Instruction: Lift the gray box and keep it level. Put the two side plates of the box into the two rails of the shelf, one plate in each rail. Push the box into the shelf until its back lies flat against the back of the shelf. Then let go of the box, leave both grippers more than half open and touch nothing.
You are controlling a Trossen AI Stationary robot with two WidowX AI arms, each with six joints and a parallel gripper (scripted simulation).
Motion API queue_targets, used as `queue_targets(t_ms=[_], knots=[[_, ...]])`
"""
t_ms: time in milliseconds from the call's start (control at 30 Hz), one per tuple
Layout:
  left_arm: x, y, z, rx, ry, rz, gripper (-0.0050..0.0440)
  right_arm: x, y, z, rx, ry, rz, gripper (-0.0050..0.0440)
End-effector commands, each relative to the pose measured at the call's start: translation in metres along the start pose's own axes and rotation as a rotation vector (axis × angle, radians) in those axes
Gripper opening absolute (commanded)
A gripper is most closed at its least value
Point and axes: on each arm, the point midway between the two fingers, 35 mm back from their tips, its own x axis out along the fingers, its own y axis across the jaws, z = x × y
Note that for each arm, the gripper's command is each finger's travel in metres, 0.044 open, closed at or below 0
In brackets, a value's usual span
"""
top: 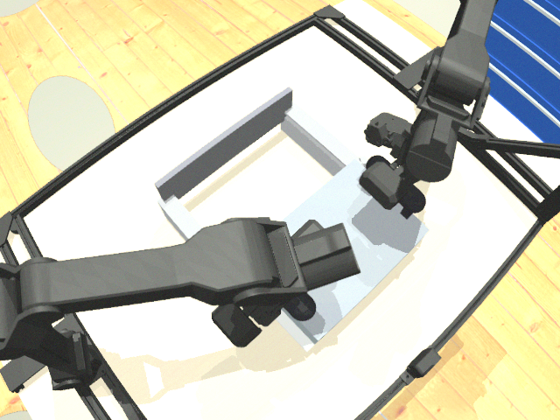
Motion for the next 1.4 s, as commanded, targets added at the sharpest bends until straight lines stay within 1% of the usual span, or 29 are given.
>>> queue_targets(t_ms=[0,1367], knots=[[-0.011,-0.004,0.007,-0.001,0.010,-0.038,0.0000,-0.009,0.003,0.007,0.000,0.004,0.031,0.0000],[-0.009,-0.004,0.049,-0.001,0.010,-0.038,0.0000,-0.007,0.003,0.049,0.000,0.004,0.031,0.0000]])
